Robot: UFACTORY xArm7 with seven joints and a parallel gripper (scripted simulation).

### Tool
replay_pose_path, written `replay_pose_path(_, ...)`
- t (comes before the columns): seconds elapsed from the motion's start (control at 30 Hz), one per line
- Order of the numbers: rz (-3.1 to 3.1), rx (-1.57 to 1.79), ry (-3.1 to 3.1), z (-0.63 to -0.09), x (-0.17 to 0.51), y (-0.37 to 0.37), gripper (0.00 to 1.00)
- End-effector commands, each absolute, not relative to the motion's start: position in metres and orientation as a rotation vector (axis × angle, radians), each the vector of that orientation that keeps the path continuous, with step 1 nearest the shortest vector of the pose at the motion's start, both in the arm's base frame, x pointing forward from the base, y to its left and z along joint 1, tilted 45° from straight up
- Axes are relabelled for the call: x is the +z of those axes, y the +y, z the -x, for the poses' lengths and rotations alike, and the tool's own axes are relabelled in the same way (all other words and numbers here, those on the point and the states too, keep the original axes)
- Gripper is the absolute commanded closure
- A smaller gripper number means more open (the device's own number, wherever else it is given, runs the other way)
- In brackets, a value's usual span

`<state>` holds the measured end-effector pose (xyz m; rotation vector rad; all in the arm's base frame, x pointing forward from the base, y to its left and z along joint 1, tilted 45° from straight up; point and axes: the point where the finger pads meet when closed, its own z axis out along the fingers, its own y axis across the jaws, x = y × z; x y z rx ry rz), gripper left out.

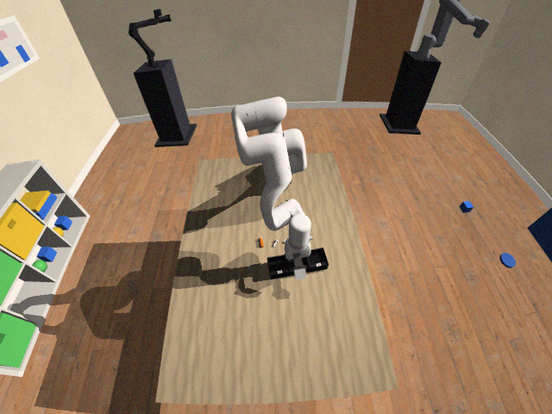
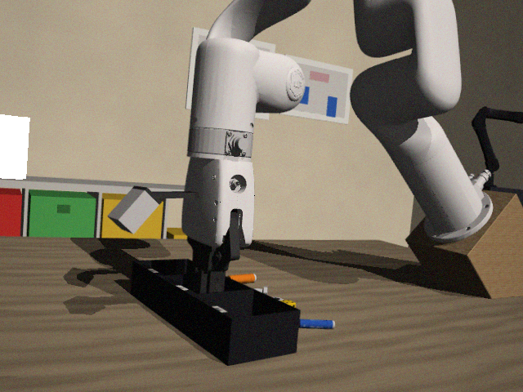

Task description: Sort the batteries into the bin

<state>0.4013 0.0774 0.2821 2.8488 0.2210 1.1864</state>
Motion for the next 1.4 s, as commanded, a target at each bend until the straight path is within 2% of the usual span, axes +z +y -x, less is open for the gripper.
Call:
replay_pose_path(0.0, -2.848, 1.190, 0.221, -0.397, 0.288, 0.078, 0.93)
replay_pose_path(1.03, -2.847, 1.191, 0.221, -0.364, 0.321, 0.077, 0.93)
replay_pose_path(1.37, -2.848, 1.191, 0.222, -0.359, 0.316, 0.116, 0.93)
